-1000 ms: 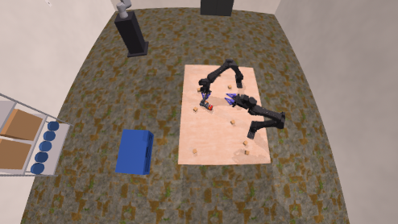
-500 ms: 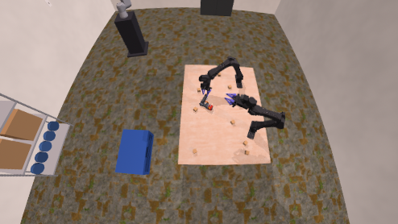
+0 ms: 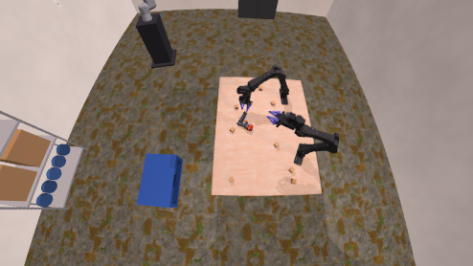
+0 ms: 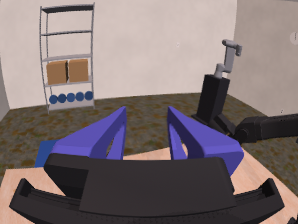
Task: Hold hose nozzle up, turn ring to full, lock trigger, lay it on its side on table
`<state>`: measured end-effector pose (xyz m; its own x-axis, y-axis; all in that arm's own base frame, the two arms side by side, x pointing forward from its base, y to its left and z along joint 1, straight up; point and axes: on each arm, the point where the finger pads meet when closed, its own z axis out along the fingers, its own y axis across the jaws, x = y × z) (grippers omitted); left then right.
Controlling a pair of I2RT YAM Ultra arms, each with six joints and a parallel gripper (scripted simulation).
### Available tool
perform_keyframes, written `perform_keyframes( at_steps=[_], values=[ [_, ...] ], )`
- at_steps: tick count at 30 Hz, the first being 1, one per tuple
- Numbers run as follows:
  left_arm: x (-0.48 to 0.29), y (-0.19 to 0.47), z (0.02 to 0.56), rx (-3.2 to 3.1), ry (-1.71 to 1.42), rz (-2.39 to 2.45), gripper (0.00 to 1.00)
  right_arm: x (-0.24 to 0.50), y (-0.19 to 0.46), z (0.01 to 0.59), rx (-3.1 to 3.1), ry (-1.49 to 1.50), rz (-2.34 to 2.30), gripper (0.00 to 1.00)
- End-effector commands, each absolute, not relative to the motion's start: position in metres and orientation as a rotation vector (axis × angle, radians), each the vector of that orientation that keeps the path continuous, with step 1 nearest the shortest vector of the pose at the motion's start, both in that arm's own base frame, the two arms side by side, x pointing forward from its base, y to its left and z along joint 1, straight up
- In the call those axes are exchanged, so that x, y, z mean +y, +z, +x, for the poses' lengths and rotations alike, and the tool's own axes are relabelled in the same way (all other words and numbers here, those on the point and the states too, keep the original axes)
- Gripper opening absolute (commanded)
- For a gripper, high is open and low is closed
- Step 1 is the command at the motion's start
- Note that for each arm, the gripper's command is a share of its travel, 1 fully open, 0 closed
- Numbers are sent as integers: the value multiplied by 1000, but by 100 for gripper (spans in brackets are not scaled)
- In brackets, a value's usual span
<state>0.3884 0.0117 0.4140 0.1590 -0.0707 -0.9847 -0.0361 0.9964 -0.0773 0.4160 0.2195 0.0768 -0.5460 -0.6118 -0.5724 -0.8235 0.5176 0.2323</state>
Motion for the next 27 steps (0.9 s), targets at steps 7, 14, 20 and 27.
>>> perform_keyframes(
  at_steps=[7, 14, 20, 27],
  values=[
    [10, 419, 387, 1402, -28, -90, 37, 203, 103, 434, 2292, 608, -1065, 49],
    [10, 421, 387, 1399, -28, -90, 37, 182, 124, 449, 2268, 527, -919, 49],
    [10, 426, 388, 1393, -28, -90, 37, 153, 160, 463, 2205, 438, -756, 49],
    [12, 428, 381, 1379, -25, -91, 37, 130, 188, 470, 2150, 375, -628, 49]
  ],
)
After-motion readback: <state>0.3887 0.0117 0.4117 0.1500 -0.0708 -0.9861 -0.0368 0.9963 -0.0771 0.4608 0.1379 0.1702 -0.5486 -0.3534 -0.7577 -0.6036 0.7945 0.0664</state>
